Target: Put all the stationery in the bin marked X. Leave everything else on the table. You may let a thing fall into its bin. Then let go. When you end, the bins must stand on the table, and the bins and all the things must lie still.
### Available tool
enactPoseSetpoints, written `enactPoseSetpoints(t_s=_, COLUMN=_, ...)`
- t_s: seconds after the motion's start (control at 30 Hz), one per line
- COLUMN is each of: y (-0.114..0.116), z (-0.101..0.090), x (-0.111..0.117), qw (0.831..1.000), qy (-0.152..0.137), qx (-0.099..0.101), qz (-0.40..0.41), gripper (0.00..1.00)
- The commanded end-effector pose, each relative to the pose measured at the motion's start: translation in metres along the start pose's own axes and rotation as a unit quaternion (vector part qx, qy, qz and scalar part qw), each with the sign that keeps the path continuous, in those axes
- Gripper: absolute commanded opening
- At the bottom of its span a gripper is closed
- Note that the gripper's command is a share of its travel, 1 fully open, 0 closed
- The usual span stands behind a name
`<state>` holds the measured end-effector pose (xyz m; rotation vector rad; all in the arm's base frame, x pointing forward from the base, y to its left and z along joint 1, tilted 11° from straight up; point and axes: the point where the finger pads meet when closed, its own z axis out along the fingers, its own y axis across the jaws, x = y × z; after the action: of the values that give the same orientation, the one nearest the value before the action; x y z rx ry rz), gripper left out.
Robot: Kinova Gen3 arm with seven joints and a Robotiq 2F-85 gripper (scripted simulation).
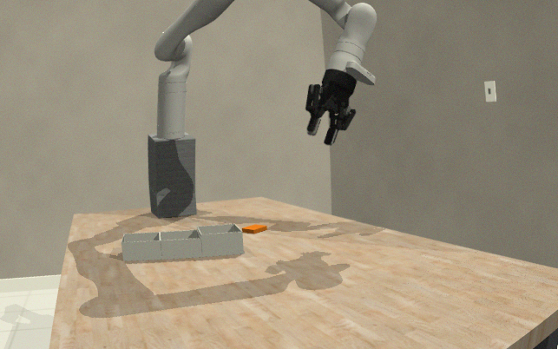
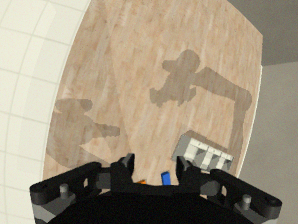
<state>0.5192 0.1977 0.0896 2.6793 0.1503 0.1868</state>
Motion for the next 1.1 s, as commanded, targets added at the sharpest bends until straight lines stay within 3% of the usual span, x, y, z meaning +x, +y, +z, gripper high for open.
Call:
enactPoseSetpoints(t_s=0.0, y=-0.005, z=0.009, x=-0.003, qw=1.000, qy=-0.007, qx=-0.002, qz=-0.004, gripper=0.09)
enactPoseSetpoints(t_s=0.03, y=0.000, z=0.012, x=-0.009, qw=1.000, qy=-0.001, qx=-0.003, qz=-0.029, gripper=0.09)
enactPoseSetpoints(t_s=0.23, y=0.009, z=0.025, x=-0.025, qw=0.993, qy=-0.022, qx=0.029, qz=0.116, gripper=0.09)
enactPoseSetpoints(t_s=0.5, y=0.021, z=0.043, x=-0.050, qw=0.949, qy=-0.063, qx=0.060, qz=0.302, gripper=0.09)
enactPoseSetpoints(t_s=0.57, y=0.021, z=0.043, x=-0.050, qw=0.949, qy=-0.063, qx=0.060, qz=0.302, gripper=0.09)
enactPoseSetpoints(t_s=0.8, y=0.038, z=0.062, x=-0.082, qw=0.880, qy=-0.101, qx=0.075, qz=0.457, gripper=0.09)
enactPoseSetpoints(t_s=1.07, y=0.054, z=0.074, x=-0.106, qw=0.769, qy=-0.142, qx=0.082, qz=0.618, gripper=0.09)
